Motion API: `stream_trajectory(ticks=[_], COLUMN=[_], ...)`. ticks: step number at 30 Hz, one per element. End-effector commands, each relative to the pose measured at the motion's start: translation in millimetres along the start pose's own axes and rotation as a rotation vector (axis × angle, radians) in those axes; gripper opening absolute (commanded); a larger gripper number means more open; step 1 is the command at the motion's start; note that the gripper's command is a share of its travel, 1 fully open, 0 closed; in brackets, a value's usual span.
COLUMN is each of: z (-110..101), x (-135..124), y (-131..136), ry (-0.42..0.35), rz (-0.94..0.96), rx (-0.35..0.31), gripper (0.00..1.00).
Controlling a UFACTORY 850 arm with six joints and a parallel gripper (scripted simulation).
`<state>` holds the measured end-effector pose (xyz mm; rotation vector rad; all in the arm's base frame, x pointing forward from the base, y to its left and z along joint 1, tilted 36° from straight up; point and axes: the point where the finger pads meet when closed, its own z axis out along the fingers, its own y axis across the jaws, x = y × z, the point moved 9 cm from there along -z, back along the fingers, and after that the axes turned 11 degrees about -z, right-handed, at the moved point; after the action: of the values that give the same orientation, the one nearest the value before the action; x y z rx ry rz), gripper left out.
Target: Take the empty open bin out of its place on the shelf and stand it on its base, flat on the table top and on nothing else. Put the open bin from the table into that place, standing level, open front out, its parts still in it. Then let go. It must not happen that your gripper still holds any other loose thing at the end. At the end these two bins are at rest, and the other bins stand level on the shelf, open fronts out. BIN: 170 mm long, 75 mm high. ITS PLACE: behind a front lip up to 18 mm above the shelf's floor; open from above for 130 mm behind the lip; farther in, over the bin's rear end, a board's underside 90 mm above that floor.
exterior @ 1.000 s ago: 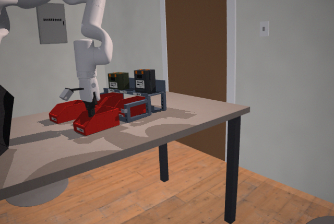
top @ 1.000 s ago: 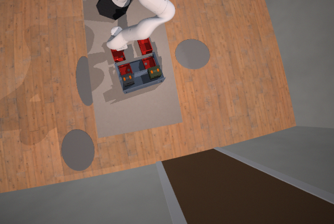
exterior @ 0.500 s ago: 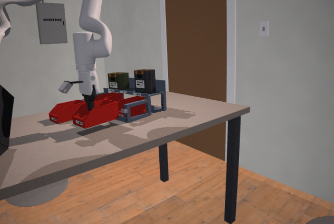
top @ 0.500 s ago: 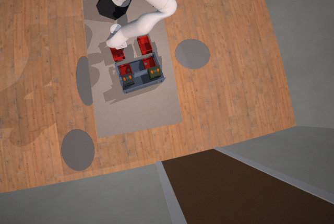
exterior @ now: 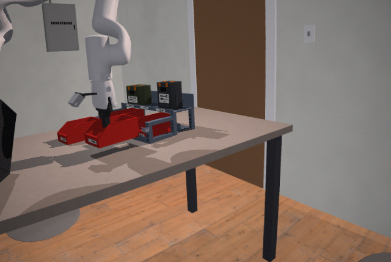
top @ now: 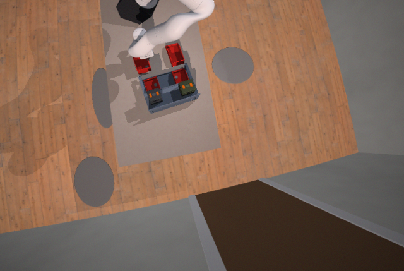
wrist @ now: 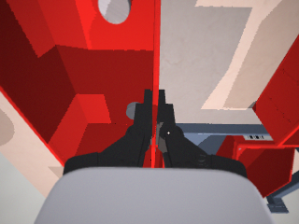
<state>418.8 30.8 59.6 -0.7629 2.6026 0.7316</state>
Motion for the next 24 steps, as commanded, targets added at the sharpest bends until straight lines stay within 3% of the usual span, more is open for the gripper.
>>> stream_trajectory(ticks=[1,11,19,24], z=[-0.4,0.5,2.6,3.3], x=[-0.4,-3.8,-12.0,-14.7], y=[-0.3,29.6,100.5,124.3], ry=[-0.001,-0.001,-0.001,-0.001], rz=[0.0,0.0,0.0,0.0], rx=[0.001,0.001,0.001,0.001], gripper=[0.0,0.0,0.0,0.0])
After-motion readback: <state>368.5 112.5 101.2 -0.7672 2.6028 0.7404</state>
